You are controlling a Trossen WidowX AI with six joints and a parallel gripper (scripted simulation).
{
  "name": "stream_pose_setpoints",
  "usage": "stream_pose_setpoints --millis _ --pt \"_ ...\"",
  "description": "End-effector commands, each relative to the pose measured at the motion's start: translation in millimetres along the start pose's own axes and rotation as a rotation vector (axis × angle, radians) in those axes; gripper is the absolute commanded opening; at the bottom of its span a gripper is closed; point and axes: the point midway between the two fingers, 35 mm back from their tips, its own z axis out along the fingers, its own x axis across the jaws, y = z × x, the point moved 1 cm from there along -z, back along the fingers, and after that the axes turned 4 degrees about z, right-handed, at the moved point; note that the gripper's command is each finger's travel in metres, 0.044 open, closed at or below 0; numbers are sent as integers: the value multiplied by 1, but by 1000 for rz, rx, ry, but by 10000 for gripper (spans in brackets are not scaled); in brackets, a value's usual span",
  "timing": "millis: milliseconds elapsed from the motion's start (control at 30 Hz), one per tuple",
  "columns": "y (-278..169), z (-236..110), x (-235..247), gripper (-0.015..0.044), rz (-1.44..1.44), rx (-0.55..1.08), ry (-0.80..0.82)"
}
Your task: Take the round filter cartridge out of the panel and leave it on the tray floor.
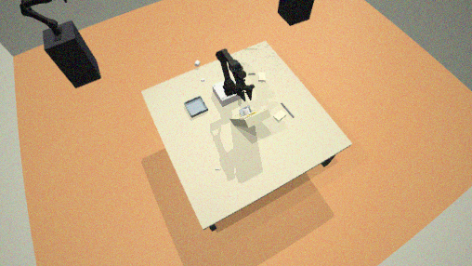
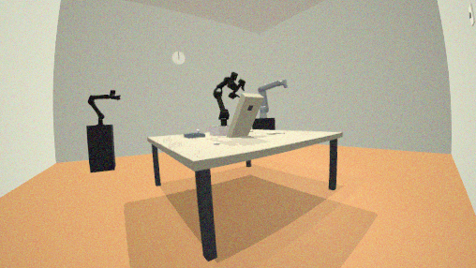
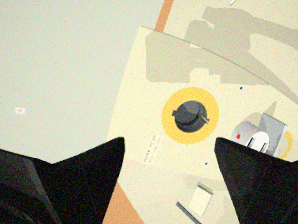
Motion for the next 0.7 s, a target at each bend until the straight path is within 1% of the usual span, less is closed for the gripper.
stream_pose_setpoints --millis 0,133,267,333,667 --pt "-8 16 -28 305 -330 52 -106" --pt "-16 28 -57 305 -714 140 -190" --pt "-24 36 -86 305 -1094 266 -246" --pt "-27 38 -96 305 -1215 315 -256" --pt "-28 39 -97 305 -1230 321 -257"
